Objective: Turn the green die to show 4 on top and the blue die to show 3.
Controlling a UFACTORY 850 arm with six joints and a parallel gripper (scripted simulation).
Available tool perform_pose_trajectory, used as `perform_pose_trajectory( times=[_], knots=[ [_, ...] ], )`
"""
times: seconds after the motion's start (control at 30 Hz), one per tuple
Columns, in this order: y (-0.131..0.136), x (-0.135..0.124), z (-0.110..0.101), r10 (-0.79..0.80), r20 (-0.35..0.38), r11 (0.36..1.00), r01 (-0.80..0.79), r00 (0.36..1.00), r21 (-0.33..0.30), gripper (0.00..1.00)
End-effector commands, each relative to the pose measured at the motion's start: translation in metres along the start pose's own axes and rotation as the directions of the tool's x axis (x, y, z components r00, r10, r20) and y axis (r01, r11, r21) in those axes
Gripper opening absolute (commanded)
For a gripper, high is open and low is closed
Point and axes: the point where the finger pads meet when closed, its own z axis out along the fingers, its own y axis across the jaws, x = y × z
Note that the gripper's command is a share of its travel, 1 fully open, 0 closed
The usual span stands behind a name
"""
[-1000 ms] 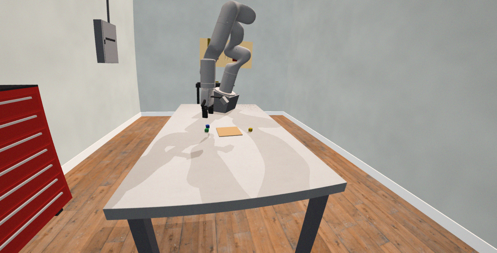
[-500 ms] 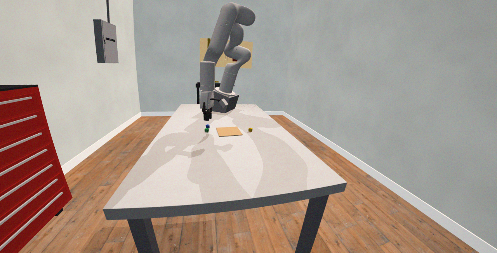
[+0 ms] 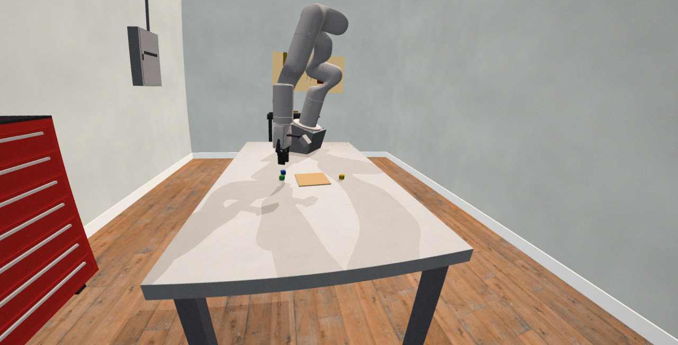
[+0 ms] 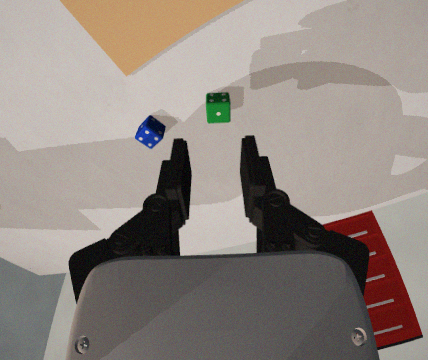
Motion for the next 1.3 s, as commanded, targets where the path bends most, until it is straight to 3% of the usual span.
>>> perform_pose_trajectory(
  times=[0.0, 0.8, 1.27],
  knots=[
    [0.001, 0.000, -0.001, 0.000, 0.000, 1.000, 0.000, 1.000, -0.002, 0.36],
    [0.001, 0.000, 0.004, 0.000, -0.003, 1.000, 0.000, 1.000, -0.003, 0.36],
    [0.002, 0.001, 0.026, 0.000, -0.003, 1.000, 0.000, 1.000, -0.003, 0.36]
  ],
)
